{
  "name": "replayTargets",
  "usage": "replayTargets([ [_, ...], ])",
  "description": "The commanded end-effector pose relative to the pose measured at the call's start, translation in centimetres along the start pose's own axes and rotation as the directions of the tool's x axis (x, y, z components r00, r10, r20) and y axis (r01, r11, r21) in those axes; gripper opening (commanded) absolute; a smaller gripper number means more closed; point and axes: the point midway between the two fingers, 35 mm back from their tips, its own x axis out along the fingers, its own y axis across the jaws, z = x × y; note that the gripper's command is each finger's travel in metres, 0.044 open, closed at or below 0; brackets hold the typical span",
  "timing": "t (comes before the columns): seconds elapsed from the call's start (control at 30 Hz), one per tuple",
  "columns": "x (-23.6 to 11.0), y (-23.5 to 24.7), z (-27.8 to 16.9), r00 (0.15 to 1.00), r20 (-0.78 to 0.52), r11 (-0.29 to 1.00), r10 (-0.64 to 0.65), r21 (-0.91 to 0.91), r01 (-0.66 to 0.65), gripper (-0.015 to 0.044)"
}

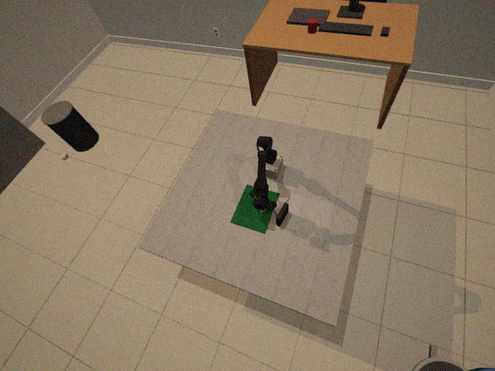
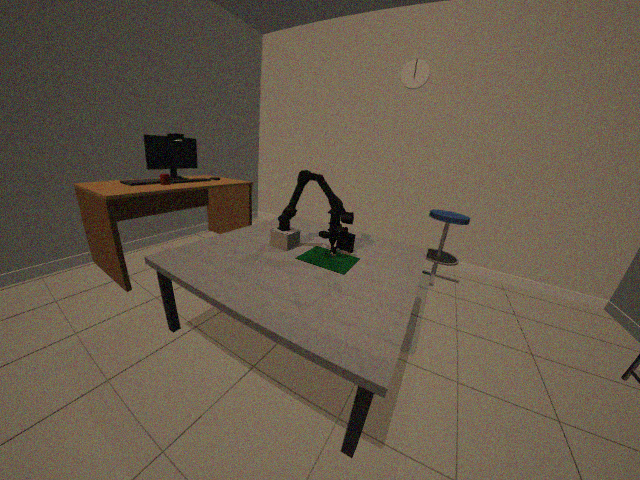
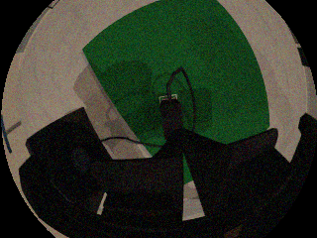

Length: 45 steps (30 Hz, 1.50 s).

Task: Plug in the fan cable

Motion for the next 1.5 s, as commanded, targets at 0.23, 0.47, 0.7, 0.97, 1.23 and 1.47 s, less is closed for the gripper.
replayTargets([
  [0.23, 0.4, 0.0, -0.1, 1.0, -0.004, 1.0, 0.001, -0.005, -0.001, 0.0],
  [0.47, 0.6, -0.1, -0.2, 1.0, -0.004, 1.0, 0.001, -0.005, -0.001, 0.0],
  [0.7, 0.7, -0.1, -0.2, 1.0, -0.004, 1.0, 0.001, -0.005, -0.001, 0.0],
  [0.97, 0.9, -0.1, -0.2, 1.0, -0.004, 1.0, 0.001, -0.005, -0.001, 0.0],
  [1.23, -4.8, 0.0, 0.0, 1.0, -0.004, 1.0, 0.001, -0.005, -0.001, 0.0],
  [1.47, -5.0, 0.2, 1.5, 1.0, -0.003, 1.0, 0.001, -0.005, -0.001, 0.0079],
])
